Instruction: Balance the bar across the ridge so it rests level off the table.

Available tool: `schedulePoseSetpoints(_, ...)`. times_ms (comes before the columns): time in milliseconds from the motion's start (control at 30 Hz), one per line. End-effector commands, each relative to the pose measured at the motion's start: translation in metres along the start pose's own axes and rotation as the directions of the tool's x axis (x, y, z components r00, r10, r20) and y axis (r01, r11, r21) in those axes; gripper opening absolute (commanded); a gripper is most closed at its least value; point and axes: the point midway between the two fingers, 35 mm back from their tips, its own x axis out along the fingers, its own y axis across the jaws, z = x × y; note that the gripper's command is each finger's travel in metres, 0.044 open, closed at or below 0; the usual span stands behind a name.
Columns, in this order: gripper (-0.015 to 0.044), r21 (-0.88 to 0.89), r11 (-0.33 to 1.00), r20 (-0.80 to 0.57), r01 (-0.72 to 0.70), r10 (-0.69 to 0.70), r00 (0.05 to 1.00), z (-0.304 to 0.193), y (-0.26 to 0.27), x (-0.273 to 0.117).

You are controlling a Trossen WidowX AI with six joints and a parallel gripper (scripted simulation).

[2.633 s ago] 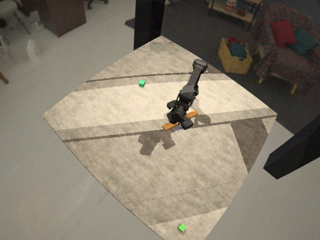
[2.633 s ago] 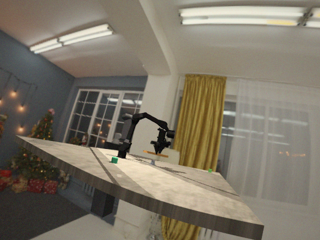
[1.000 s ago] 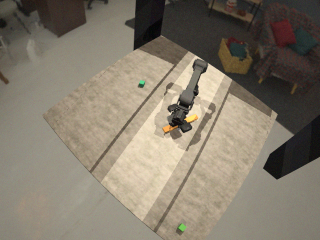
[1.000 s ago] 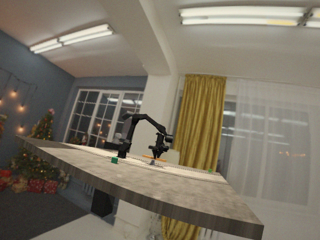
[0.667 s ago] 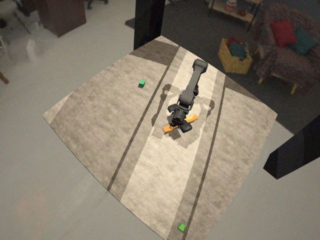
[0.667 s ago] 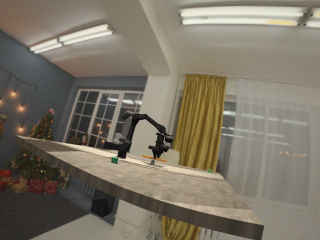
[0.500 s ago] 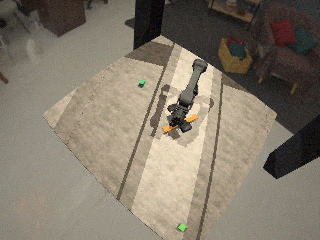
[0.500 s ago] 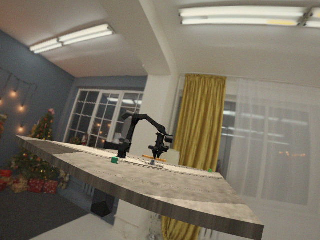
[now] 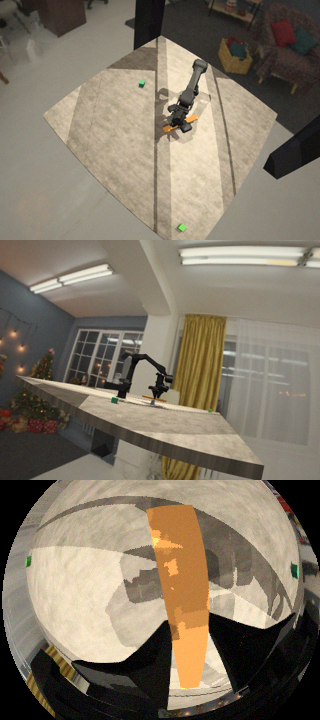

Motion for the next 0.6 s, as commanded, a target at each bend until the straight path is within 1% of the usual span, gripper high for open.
schedulePoseSetpoints(0, 0.0000, -0.001, 1.000, 0.001, 0.000, 0.000, 1.000, 0.0005, 0.0001, 0.0008)
schedulePoseSetpoints(567, 0.0000, -0.001, 1.000, 0.001, 0.000, 0.000, 1.000, 0.0005, 0.0001, 0.0023)
